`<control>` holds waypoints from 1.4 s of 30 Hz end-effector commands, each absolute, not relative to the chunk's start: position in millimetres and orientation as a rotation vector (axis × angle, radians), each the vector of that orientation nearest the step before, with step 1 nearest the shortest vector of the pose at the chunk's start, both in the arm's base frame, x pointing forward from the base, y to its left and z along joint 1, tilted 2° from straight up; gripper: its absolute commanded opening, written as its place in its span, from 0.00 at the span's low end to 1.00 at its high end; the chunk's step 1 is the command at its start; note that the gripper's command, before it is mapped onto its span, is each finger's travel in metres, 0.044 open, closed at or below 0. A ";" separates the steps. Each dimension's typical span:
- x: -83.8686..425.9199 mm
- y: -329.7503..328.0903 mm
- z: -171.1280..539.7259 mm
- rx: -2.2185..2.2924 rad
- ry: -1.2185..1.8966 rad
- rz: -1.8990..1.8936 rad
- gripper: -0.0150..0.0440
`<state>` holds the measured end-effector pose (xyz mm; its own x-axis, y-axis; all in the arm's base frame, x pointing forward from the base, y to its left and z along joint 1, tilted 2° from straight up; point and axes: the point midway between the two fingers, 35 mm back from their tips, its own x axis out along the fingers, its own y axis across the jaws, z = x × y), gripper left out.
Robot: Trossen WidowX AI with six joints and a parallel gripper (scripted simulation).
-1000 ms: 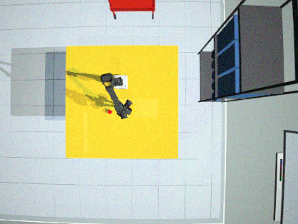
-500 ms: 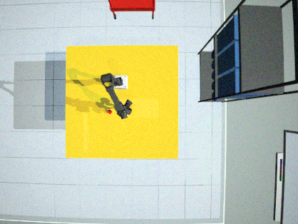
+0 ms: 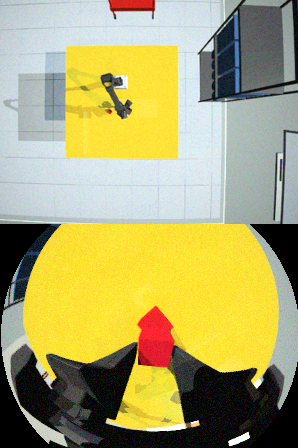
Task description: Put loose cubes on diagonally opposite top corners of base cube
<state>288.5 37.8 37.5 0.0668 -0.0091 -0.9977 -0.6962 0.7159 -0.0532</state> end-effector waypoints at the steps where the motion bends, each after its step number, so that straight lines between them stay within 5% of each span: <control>1: 288.4 38.4 37.2 -0.623 1.425 0.576 0.60; 18: 286.6 38.3 68.0 -0.626 1.426 0.572 0.60; 20: 289.4 33.3 66.8 -0.592 1.433 0.539 0.69; 42: 299.9 -154.6 116.7 0.580 1.412 -0.591 0.70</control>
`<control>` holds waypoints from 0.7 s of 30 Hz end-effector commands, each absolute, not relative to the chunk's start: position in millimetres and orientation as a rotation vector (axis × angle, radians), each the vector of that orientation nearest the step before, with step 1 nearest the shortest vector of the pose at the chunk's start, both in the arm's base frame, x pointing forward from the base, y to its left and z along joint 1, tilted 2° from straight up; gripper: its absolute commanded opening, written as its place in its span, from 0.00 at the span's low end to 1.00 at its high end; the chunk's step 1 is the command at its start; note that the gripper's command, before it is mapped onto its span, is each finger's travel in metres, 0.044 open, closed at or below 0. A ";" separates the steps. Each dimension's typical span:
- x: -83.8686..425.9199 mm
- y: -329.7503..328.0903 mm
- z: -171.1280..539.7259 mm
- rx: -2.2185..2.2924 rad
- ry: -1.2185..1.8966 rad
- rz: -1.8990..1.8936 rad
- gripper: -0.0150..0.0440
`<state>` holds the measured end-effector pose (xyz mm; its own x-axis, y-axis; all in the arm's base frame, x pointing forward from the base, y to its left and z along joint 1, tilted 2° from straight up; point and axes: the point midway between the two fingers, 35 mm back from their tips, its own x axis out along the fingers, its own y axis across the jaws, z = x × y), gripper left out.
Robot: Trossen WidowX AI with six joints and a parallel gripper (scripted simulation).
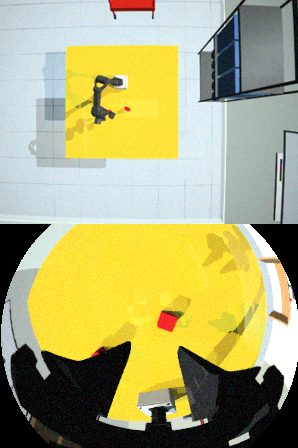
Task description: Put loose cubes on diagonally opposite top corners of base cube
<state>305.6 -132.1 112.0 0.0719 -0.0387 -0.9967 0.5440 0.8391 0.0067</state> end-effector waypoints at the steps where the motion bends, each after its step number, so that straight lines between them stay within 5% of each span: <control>1: 298.6 -159.1 117.9 0.606 1.404 -0.616 0.70; 21: 302.7 -163.0 48.6 0.615 1.401 -0.625 0.70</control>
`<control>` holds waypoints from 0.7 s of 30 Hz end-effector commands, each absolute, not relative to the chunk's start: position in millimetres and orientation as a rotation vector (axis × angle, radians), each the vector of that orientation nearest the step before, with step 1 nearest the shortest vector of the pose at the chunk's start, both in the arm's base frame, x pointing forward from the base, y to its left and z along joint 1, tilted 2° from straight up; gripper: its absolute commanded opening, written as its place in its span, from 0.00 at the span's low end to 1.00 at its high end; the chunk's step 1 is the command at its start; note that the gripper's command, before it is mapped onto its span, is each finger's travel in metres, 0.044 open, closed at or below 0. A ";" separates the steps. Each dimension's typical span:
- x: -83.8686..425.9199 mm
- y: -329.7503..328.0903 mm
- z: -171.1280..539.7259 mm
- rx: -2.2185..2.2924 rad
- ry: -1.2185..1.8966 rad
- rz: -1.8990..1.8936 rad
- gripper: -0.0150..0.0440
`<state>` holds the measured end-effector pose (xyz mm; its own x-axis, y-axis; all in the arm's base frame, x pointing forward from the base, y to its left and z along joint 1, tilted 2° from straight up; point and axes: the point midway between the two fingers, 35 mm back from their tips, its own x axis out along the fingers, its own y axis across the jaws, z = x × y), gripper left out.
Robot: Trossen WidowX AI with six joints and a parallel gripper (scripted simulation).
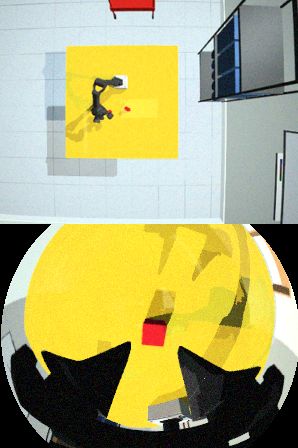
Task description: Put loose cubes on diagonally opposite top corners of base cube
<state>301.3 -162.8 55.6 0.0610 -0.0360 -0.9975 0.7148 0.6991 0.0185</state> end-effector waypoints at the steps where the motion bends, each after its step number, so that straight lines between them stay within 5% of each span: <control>1: 302.9 -163.1 44.4 0.615 1.401 -0.625 0.70; 21: 304.9 -164.1 17.4 0.615 1.401 -0.625 0.70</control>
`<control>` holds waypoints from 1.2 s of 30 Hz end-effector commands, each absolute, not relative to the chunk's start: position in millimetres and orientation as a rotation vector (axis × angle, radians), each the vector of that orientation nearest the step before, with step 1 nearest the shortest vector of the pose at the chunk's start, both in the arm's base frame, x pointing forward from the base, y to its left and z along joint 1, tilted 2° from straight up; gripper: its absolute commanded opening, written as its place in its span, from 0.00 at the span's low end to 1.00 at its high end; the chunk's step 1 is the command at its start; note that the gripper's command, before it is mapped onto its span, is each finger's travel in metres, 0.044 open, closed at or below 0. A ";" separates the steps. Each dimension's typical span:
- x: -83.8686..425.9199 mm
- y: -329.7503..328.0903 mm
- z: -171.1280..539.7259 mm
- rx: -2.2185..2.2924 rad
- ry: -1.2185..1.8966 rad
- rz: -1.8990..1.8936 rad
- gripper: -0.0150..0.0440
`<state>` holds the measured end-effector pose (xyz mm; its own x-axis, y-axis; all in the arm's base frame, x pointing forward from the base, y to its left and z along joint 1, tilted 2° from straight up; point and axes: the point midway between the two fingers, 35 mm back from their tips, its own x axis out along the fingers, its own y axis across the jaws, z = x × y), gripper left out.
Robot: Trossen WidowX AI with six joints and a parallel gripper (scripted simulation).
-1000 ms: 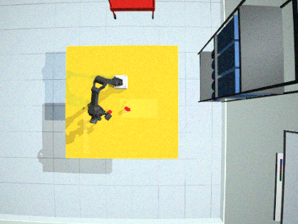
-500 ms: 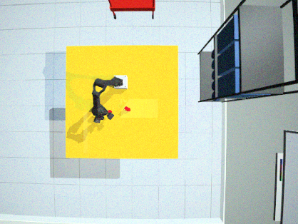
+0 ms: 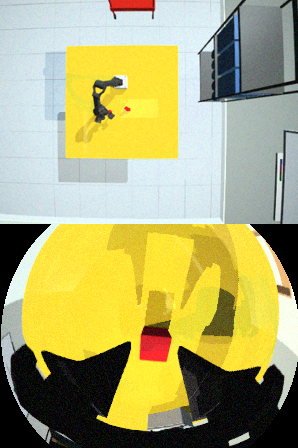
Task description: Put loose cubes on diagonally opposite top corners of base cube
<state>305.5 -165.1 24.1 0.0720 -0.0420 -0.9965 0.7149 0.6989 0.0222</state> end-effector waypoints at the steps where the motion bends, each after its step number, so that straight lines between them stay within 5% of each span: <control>1: 304.9 -164.2 15.7 0.615 1.401 -0.625 0.70; 7: 305.1 -164.2 8.5 0.615 1.401 -0.625 0.70; 13: 305.1 -164.2 8.5 0.615 1.401 -0.625 0.44; 36: 305.1 -162.8 46.6 0.585 1.405 -0.582 0.43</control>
